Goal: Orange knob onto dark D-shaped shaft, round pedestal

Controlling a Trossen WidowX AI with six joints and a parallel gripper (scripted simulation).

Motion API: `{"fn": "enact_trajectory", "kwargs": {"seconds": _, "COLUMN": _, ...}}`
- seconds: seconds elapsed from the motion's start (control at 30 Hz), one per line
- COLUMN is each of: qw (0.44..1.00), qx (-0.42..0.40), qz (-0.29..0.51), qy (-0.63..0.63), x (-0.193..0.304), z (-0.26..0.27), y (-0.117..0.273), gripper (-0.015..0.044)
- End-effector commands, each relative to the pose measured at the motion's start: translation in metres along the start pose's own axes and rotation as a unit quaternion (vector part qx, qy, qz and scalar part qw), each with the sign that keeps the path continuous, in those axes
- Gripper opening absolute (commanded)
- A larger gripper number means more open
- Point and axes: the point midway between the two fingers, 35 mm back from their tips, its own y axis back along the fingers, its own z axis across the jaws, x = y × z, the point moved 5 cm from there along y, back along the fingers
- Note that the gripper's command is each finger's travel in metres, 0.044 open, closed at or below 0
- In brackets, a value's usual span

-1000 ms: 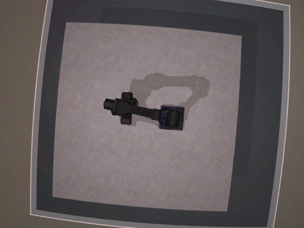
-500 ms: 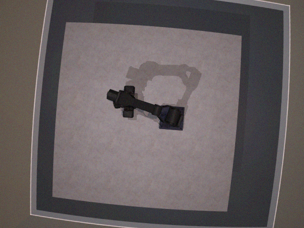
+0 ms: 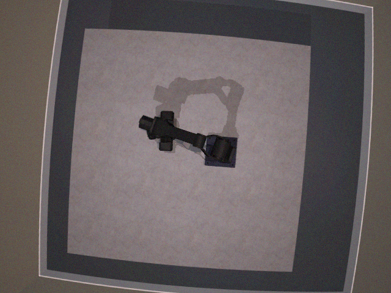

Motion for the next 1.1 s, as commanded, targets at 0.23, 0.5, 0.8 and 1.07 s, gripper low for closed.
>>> {"fn": "enact_trajectory", "kwargs": {"seconds": 0.23, "qw": 1.000, "qx": 0.001, "qz": -0.001, "qy": 0.000, "x": -0.0007, "z": -0.0009, "y": -0.0008, "gripper": 0.0000}}
{"fn": "enact_trajectory", "kwargs": {"seconds": 0.5, "qw": 1.000, "qx": 0.001, "qz": -0.001, "qy": 0.000, "x": -0.0005, "z": -0.0007, "y": -0.0012, "gripper": 0.0000}}
{"fn": "enact_trajectory", "kwargs": {"seconds": 0.8, "qw": 1.000, "qx": 0.001, "qz": -0.001, "qy": 0.000, "x": -0.0005, "z": -0.0005, "y": -0.0017, "gripper": 0.0000}}
{"fn": "enact_trajectory", "kwargs": {"seconds": 1.07, "qw": 1.000, "qx": 0.001, "qz": -0.001, "qy": 0.000, "x": -0.0003, "z": 0.0002, "y": 0.0013, "gripper": 0.0000}}
